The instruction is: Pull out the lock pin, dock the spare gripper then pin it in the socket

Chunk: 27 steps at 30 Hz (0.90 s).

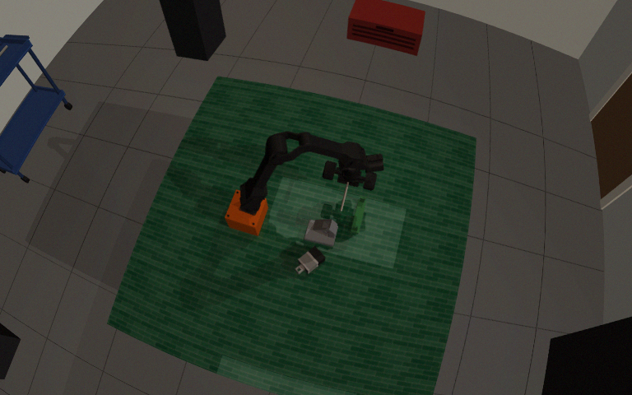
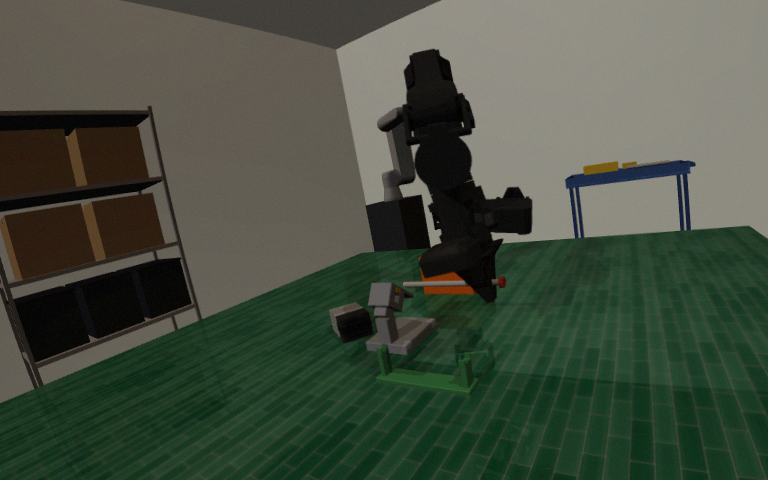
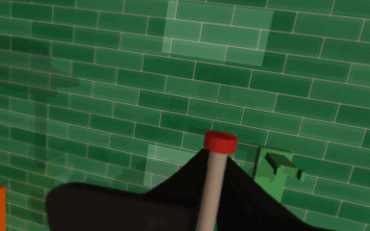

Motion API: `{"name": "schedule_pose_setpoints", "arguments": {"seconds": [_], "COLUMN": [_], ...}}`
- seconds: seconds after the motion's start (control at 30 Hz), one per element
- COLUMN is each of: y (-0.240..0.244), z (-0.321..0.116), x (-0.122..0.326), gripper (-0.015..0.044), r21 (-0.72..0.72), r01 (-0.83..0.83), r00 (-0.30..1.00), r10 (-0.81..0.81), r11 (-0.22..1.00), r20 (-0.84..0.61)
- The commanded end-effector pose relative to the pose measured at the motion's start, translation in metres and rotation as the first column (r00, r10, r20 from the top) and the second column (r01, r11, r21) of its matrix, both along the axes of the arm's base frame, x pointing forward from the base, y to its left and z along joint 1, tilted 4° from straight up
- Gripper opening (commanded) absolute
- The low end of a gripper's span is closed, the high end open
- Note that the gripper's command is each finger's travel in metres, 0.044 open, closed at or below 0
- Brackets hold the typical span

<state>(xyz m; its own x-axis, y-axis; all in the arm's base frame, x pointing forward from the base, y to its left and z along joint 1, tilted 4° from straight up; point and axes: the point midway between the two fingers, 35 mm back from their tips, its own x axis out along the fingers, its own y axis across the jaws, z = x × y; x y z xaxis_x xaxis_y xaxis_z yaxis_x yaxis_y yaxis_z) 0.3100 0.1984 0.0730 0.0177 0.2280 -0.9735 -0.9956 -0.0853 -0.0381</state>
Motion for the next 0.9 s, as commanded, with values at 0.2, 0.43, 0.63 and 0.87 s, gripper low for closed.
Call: {"name": "schedule_pose_setpoints", "arguments": {"seconds": [0.2, 0.43, 0.63, 0.87], "y": [0.011, 0.020, 0.026, 0.028], "z": [0.005, 0.007, 0.009, 0.005], "x": [0.026, 0.044, 0.060, 0.064], "gripper": [0.0000, 0.0000, 0.0000, 0.0000], "r21": [0.001, 0.002, 0.003, 0.004], "r01": [0.006, 0.010, 0.013, 0.014], "r00": [1.000, 1.000, 1.000, 1.000], "r10": [-0.006, -0.010, -0.013, -0.014], "r11": [1.000, 1.000, 1.000, 1.000], "r20": [0.000, 0.001, 0.003, 0.005]}}
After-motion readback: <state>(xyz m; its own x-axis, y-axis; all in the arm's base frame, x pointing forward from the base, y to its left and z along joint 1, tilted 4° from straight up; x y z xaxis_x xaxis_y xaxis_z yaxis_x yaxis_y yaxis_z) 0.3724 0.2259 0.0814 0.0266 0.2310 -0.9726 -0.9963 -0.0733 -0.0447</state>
